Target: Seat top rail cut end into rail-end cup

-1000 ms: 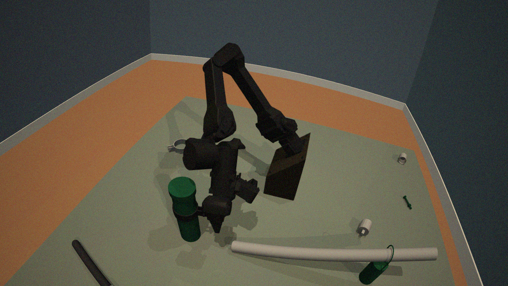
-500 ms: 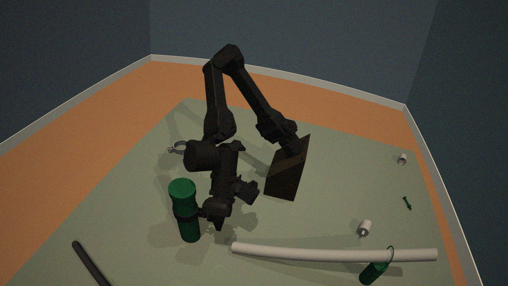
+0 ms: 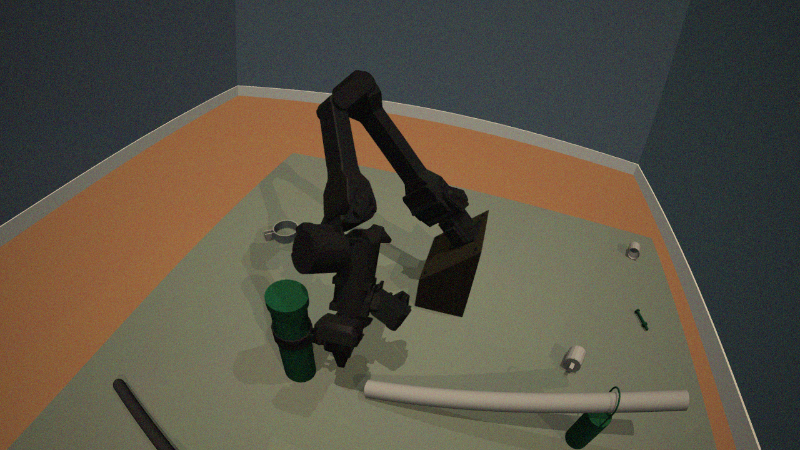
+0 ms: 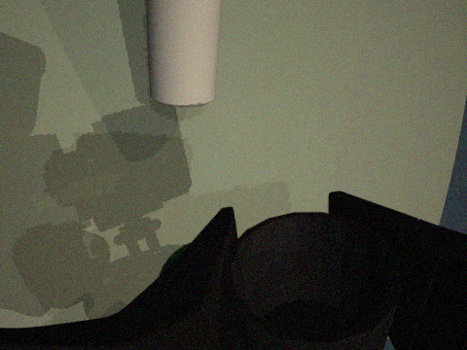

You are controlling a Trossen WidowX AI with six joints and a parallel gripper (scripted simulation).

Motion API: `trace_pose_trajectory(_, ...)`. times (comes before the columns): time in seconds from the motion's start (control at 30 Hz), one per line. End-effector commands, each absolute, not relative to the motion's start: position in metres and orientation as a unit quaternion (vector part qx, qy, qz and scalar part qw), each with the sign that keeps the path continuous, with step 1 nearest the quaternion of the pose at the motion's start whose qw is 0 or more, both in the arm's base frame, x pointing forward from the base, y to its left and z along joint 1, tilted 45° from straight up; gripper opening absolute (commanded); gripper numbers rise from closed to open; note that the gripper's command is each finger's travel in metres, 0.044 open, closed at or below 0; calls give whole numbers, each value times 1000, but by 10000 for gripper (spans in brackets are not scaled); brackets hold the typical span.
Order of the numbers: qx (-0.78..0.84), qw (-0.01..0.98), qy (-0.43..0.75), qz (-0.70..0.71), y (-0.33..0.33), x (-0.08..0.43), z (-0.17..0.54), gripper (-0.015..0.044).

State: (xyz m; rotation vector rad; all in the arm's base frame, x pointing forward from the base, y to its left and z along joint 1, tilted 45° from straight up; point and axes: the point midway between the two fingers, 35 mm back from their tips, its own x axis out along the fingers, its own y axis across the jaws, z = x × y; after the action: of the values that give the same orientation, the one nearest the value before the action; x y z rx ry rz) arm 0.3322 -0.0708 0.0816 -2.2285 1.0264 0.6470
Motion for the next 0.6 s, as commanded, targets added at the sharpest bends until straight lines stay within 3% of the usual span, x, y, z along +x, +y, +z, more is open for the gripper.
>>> trace_pose_trajectory(0.0,-837,306,389,236,-70,335,81,0)
trace_pose_trajectory(0.57,-828,334,407,195,-68,345,81,0)
